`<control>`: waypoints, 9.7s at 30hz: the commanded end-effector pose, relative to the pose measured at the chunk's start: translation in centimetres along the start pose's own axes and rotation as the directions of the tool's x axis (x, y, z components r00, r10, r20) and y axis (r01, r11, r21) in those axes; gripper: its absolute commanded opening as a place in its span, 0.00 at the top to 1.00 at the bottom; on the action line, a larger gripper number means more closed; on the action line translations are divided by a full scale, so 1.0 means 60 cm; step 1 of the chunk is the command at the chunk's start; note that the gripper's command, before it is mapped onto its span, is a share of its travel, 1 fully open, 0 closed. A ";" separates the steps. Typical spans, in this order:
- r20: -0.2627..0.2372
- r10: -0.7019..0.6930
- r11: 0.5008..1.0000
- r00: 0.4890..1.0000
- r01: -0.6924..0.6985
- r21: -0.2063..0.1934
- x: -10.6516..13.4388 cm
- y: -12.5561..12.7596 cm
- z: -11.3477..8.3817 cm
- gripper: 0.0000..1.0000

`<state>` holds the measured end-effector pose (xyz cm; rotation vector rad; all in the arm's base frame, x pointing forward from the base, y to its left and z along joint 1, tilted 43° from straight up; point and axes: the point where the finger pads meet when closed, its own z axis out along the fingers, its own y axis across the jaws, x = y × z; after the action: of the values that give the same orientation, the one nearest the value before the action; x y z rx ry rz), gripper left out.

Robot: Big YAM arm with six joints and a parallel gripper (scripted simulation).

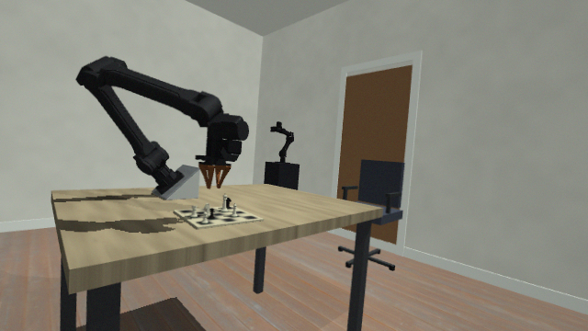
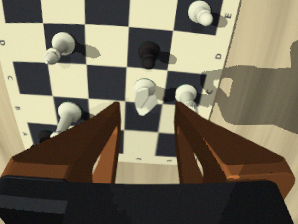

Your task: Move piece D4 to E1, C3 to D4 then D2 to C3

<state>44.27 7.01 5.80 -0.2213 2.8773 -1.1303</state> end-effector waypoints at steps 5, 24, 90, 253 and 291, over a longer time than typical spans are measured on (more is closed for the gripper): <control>0.009 0.029 1.000 1.000 -0.029 -0.001 -0.020 -0.008 0.001 0.68; -0.003 0.005 1.000 1.000 -0.005 0.004 -0.005 -0.003 0.040 0.68; -0.001 0.009 1.000 1.000 -0.009 0.003 -0.007 -0.004 0.094 0.68; 0.014 0.023 1.000 1.000 -0.023 -0.001 -0.015 -0.016 0.080 0.68; 0.019 0.028 1.000 0.999 -0.028 -0.002 -0.016 -0.021 0.076 0.68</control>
<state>44.27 3.52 2.11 -0.2230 2.8764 -1.1321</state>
